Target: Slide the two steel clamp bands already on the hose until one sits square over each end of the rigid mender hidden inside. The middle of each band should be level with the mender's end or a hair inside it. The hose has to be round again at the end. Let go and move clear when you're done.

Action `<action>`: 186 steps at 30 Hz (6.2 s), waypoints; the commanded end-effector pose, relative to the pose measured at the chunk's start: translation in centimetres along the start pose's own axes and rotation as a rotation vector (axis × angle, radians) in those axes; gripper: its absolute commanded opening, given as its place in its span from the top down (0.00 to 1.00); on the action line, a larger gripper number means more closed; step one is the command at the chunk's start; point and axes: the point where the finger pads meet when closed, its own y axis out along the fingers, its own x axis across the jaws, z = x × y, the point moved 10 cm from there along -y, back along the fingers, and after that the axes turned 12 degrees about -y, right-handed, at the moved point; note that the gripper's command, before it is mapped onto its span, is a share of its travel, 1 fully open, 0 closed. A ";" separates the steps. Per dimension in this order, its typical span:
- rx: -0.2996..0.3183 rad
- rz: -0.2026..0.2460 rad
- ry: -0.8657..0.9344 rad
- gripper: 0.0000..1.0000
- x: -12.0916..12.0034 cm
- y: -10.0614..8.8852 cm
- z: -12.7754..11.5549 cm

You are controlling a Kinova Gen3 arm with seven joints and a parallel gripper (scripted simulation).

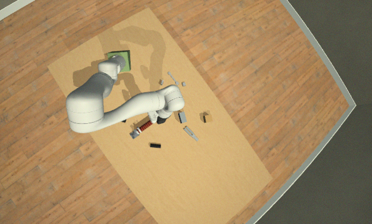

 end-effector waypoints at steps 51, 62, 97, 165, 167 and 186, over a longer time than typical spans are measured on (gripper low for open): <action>-0.075 -0.038 -0.089 1.00 -0.8 1.7 3.7; -0.078 -0.043 -0.092 1.00 -0.9 1.9 4.4; -0.115 -0.052 -0.143 1.00 -1.1 2.8 6.5; -0.193 -0.056 -0.228 1.00 -1.0 4.4 9.7; -0.201 -0.055 -0.237 1.00 -1.0 4.5 10.0; -0.216 -0.053 -0.253 1.00 -0.9 4.8 10.5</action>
